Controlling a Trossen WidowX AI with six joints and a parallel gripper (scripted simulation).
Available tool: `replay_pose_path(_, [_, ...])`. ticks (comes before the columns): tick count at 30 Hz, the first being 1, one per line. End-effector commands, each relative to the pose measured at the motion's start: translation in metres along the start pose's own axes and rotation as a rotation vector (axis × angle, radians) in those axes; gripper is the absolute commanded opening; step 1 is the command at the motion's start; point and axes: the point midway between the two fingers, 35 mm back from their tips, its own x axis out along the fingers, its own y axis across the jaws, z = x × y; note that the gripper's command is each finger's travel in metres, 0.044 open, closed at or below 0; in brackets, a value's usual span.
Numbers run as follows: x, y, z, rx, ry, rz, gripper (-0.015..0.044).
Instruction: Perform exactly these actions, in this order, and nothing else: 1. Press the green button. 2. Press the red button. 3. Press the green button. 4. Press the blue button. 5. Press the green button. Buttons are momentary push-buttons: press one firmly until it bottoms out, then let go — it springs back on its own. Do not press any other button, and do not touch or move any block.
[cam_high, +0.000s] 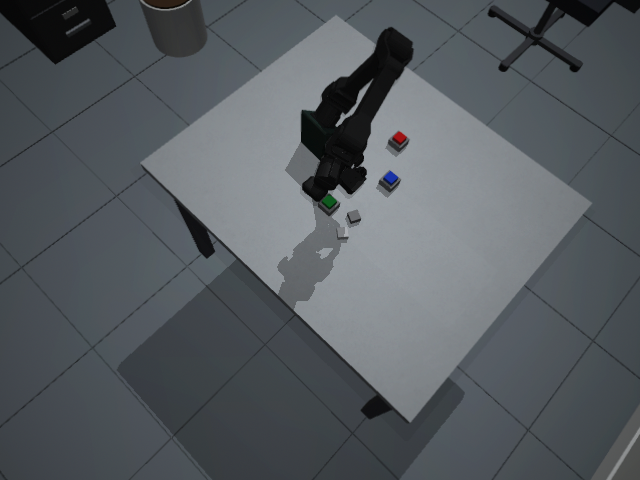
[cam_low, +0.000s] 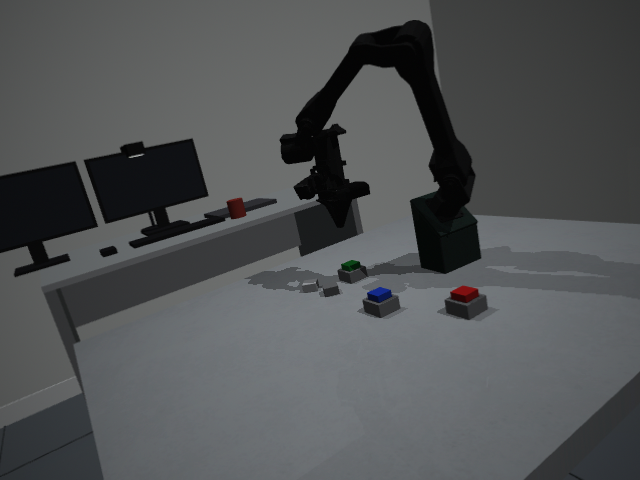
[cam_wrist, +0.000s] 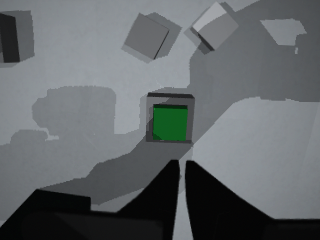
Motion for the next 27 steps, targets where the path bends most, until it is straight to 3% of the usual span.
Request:
replay_pose_path(1, [-0.003,0.011,0.005,0.000,0.018,0.008,0.0020])
replay_pose_path(7, [-0.009,0.099,0.060,0.006,0.013,-0.014,0.0020])
replay_pose_path(13, [-0.004,0.196,0.076,-0.003,0.015,0.024,0.0020])
replay_pose_path(20, [-0.001,0.199,0.076,-0.003,0.016,0.025,0.0020])
replay_pose_path(24, [0.048,0.200,0.076,-0.003,0.015,0.026,0.0020])
replay_pose_path(27, [0.058,0.201,0.075,-0.004,0.015,0.028,0.0020])
